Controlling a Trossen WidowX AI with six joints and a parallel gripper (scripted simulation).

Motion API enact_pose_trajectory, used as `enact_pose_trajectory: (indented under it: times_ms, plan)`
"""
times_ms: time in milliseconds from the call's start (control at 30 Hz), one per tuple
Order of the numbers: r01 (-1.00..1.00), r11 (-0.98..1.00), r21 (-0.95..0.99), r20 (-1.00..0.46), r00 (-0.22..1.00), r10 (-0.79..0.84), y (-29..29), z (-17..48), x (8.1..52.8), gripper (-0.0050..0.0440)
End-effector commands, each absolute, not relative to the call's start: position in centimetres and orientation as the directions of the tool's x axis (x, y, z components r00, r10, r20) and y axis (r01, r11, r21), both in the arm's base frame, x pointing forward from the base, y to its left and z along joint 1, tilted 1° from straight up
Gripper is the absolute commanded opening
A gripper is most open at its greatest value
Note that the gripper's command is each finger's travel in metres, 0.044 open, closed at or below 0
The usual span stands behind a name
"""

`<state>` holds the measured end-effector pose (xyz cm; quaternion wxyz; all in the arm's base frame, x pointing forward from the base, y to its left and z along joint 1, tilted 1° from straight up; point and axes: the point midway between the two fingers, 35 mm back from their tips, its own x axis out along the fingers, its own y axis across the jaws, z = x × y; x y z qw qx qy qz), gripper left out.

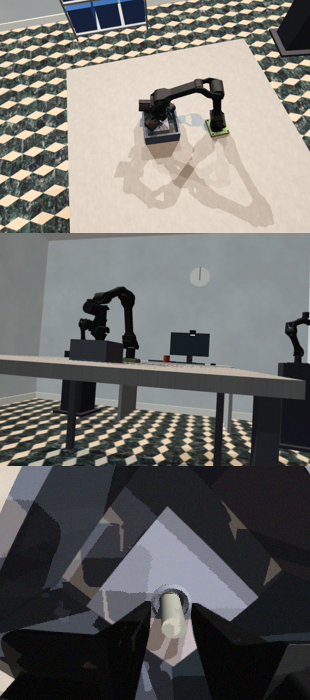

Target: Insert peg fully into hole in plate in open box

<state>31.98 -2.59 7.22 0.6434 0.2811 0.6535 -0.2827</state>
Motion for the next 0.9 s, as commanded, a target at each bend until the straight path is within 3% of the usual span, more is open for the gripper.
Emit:
enact_pose_trajectory:
  times_ms: [0, 867]
  plan:
    - [0.731, 0.682, -0.008, -1.000, -0.013, 0.003, -2.6, 7.2, 32.0, 0.0150]
    - [0.731, 0.682, -0.008, -1.000, -0.014, 0.002, -2.6, 12.3, 32.3, 0.0150]
